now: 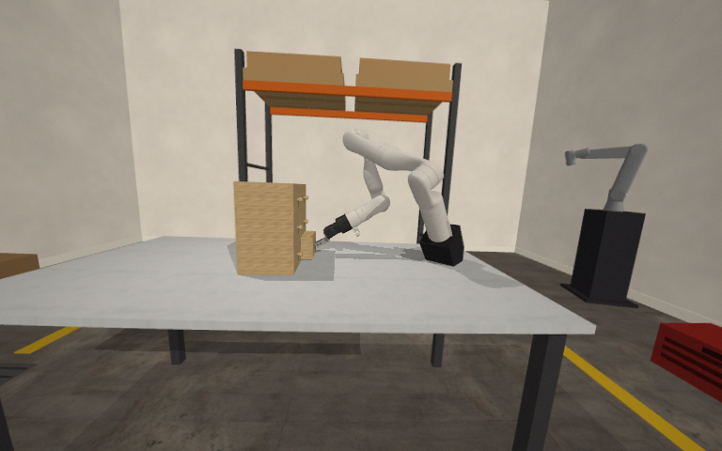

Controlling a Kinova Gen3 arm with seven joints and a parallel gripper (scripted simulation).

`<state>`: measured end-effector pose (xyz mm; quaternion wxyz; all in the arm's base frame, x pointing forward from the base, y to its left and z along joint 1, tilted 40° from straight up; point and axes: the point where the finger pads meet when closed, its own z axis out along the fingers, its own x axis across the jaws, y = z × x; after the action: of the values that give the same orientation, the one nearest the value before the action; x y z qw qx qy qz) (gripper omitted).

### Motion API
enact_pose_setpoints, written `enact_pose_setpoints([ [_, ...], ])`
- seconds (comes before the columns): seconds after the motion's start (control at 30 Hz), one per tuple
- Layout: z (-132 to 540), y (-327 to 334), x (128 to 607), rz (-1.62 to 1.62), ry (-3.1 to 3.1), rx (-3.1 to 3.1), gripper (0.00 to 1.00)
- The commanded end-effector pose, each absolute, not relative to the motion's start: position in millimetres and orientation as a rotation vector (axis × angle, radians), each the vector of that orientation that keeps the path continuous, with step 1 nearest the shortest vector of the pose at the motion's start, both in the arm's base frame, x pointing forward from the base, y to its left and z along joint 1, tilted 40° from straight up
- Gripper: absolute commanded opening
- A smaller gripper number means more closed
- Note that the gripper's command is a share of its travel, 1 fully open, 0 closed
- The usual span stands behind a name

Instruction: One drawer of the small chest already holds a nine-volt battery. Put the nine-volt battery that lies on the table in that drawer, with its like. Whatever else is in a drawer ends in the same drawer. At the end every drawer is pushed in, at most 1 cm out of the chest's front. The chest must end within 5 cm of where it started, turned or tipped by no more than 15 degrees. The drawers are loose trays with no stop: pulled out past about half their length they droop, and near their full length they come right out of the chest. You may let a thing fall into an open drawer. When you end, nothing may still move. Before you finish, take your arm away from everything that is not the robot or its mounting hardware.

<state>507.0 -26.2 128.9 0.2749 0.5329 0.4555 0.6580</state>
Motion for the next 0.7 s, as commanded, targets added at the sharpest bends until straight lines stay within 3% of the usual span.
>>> enact_pose_setpoints([
  [0.0,130.5,-26.0,508.2,1.769,1.226,1.428,0.37],
  [0.67,136.5,-25.3,519.8,1.769,1.226,1.428,0.37],
])
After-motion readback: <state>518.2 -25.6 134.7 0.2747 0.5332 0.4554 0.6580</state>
